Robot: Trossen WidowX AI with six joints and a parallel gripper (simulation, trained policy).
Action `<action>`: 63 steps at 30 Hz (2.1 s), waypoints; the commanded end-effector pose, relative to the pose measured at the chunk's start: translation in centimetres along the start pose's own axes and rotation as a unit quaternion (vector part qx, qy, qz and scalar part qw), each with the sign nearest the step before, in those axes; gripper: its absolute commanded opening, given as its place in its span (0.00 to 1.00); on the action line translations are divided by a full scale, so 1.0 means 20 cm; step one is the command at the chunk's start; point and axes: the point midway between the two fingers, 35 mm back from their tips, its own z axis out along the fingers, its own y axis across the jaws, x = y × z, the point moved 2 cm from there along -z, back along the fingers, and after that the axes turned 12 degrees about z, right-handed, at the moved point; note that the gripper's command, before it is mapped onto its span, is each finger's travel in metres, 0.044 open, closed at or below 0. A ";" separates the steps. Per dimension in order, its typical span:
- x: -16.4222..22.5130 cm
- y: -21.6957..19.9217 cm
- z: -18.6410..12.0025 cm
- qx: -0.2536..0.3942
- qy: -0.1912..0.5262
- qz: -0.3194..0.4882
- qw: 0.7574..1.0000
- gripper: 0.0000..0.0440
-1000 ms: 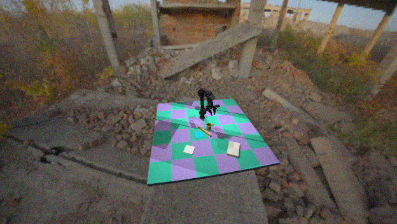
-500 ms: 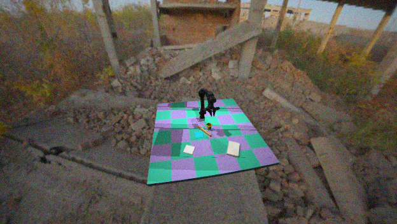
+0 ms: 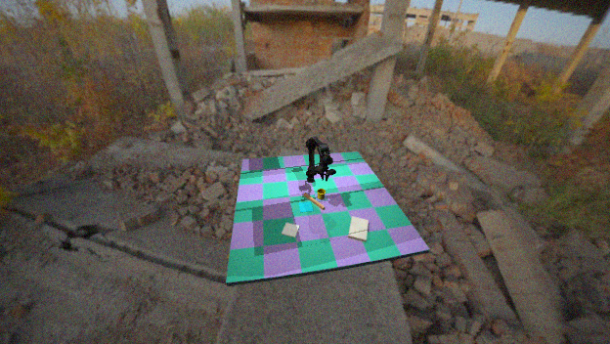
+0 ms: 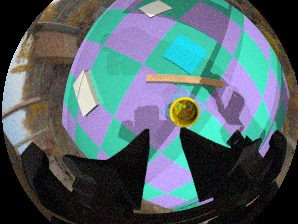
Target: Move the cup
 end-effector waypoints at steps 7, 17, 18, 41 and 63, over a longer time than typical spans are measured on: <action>-0.01 -0.09 0.11 0.089 0.008 0.027 0.996 0.35; -0.02 -0.17 0.21 0.158 0.010 0.051 0.986 0.36; -0.02 -0.17 0.22 0.163 0.009 0.054 0.985 0.37; 0.00 -0.31 0.48 0.239 -0.007 0.095 0.966 0.40; 0.03 -0.43 0.77 0.257 -0.008 0.071 0.964 0.40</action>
